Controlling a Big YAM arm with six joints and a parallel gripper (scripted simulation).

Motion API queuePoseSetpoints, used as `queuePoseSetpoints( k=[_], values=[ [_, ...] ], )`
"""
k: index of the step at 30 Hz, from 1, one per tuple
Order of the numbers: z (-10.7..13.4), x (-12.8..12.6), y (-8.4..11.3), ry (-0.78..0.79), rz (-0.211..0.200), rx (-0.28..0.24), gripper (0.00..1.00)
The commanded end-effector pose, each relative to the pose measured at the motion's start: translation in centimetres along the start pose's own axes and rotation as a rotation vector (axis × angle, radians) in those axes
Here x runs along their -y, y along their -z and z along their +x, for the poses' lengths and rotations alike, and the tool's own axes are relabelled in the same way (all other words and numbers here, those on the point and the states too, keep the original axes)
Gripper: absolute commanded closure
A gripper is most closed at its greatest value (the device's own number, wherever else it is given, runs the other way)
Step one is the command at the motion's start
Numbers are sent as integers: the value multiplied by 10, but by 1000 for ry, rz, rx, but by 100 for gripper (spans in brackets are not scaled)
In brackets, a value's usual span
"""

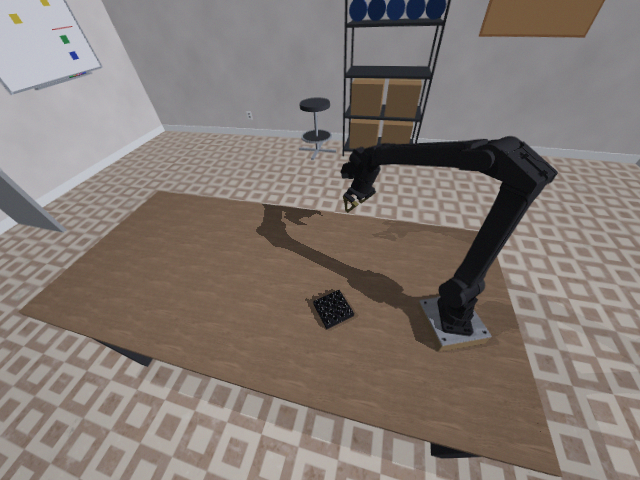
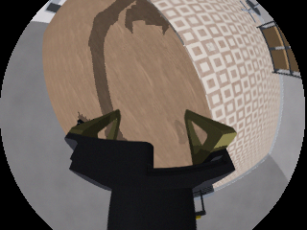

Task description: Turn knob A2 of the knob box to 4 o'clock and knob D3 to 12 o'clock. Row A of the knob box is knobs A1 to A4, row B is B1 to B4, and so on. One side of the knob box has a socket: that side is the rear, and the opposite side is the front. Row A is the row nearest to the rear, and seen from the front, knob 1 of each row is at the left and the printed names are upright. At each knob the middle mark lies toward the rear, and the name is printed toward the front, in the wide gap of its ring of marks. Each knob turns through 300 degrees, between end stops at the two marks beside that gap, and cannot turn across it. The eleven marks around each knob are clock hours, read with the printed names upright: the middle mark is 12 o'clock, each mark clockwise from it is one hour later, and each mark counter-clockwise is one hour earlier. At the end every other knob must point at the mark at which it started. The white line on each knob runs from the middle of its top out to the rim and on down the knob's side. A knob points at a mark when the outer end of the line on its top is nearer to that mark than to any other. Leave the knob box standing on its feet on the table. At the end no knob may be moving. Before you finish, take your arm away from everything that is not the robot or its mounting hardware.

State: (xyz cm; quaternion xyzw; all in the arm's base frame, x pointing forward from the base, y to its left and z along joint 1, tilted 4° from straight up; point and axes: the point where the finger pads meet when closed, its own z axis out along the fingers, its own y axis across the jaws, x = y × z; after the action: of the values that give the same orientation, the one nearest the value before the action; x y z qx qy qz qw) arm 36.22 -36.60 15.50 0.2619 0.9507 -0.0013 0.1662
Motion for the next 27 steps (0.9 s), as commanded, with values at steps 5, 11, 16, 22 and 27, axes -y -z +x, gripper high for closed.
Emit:
queuePoseSetpoints(
  k=[5,11,16,22,27],
  values=[
    [-4,0,4,2,3,11,0],
    [-4,0,4,2,3,11,0],
    [-4,0,4,2,3,11,0],
    [-34,-5,25,13,18,78,0],
    [-7,-50,-4,-35,-3,7,0]
  ],
)
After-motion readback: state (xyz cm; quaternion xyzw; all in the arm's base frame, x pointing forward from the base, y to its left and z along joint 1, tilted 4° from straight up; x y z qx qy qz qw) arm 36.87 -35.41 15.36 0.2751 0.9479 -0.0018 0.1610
